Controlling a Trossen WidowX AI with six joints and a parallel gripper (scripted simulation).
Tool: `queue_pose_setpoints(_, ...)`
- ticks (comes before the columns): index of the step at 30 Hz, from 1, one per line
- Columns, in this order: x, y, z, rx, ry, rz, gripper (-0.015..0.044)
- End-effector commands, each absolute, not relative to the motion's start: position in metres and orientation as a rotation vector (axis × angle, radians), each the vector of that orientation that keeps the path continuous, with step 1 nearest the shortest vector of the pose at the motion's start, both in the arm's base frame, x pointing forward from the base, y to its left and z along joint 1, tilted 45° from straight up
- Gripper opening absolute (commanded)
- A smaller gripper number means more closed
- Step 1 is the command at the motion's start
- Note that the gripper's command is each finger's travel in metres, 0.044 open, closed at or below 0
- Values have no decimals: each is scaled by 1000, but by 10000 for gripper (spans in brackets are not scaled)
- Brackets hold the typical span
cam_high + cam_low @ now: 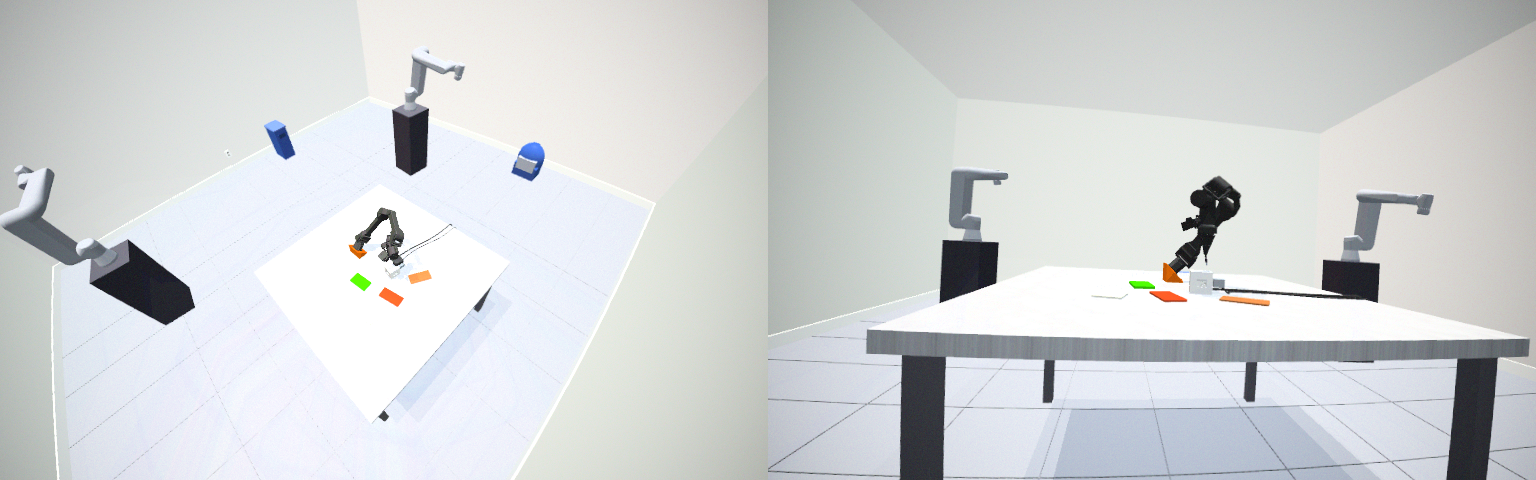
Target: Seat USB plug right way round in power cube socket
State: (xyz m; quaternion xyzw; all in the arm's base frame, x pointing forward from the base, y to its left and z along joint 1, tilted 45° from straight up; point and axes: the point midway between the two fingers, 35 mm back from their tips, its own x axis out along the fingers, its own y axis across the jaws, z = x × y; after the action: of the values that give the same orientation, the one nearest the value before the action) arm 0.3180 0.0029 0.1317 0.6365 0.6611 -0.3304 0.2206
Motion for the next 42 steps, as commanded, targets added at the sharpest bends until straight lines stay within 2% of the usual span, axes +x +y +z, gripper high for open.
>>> queue_pose_setpoints(1, 320, 0, 134, 1756, 1821, -909, 0)
queue_pose_setpoints(8, 318, 2, 132, 1707, 1837, -822, 0)
queue_pose_setpoints(42, 318, 2, 132, 1109, 1790, 49, 0)
